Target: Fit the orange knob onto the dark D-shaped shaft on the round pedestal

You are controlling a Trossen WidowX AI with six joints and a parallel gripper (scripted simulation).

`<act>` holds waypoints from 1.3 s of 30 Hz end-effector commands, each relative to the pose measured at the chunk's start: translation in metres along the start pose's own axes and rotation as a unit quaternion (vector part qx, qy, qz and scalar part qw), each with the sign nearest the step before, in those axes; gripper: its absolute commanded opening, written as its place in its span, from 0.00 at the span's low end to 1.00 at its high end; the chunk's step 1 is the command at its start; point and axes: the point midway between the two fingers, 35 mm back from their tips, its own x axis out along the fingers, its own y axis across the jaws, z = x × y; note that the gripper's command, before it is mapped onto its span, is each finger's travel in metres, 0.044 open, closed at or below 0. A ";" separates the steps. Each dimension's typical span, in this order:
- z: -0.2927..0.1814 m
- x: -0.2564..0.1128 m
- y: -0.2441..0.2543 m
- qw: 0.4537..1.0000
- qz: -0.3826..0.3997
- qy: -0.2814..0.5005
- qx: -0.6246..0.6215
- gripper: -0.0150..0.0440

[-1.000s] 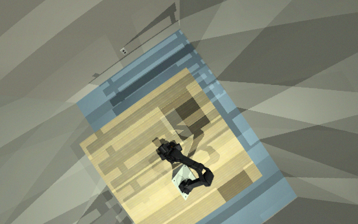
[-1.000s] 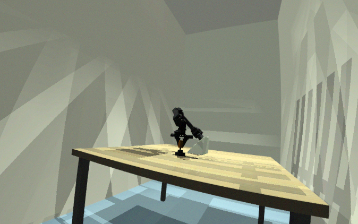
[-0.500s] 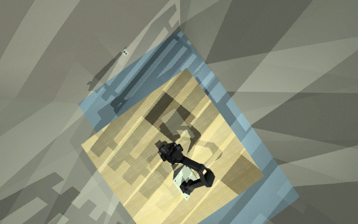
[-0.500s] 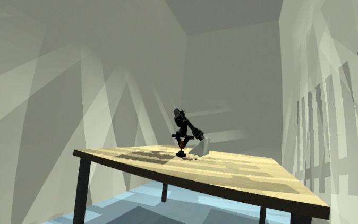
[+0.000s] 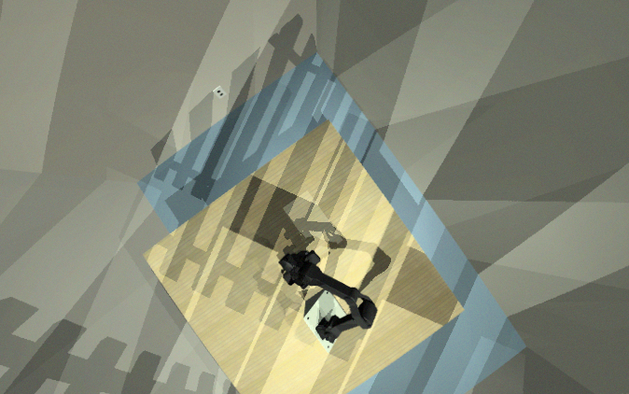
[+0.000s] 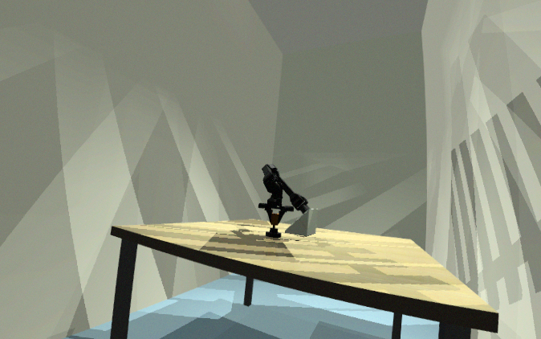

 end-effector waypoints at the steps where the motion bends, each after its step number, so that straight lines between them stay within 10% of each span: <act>1: 0.000 0.000 0.000 1.000 0.000 0.000 -0.003 0.25; 39: -0.002 0.000 0.001 0.994 0.000 0.000 -0.108 0.25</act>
